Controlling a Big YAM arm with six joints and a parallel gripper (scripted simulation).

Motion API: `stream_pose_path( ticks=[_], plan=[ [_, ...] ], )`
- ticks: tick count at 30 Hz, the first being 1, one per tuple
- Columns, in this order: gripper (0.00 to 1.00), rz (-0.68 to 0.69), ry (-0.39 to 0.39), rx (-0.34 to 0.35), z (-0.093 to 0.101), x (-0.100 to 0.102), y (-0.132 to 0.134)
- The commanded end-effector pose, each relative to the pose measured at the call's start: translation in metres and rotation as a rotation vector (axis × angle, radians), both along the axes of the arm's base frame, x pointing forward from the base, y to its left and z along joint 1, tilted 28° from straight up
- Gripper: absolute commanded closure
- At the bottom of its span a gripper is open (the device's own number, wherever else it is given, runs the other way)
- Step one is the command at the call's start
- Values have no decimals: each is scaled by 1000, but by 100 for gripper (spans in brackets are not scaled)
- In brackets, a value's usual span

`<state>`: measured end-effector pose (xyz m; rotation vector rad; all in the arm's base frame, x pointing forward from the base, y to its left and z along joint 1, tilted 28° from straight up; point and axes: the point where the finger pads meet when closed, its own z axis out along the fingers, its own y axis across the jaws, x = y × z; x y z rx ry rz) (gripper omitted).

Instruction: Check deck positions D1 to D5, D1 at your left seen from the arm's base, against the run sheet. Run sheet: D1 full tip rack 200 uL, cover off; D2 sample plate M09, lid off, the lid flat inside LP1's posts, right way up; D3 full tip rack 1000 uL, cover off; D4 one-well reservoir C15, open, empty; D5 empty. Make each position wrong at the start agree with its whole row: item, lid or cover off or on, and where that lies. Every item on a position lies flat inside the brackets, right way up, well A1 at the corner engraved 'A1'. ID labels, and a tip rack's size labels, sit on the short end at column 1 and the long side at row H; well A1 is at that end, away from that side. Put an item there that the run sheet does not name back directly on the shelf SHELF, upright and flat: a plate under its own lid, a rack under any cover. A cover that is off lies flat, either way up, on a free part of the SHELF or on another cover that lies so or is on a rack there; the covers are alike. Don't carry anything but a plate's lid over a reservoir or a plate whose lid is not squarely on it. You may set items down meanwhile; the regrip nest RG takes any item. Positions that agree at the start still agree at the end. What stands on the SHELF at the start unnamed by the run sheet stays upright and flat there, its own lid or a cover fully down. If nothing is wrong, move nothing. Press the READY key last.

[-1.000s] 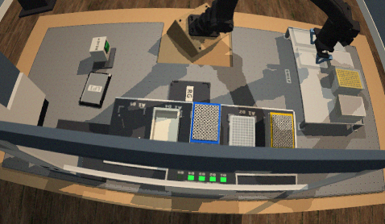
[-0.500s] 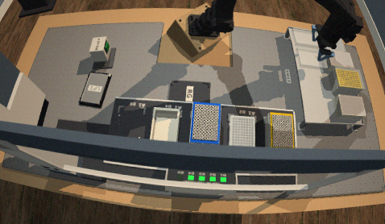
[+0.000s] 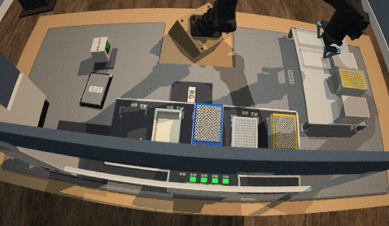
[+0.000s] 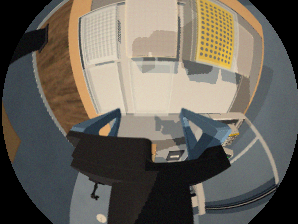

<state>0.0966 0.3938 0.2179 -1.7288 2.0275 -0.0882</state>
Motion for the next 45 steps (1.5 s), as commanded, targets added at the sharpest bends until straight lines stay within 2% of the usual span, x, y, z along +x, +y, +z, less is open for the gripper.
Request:
stream_pose_path(
  ticks=[1,37,45],
  plan=[
    [0,4,-7,86,46,-8,11],
    [0,4,-2,88,94,-30,-7],
    [0,4,-2,85,97,-32,-8]
  ],
)
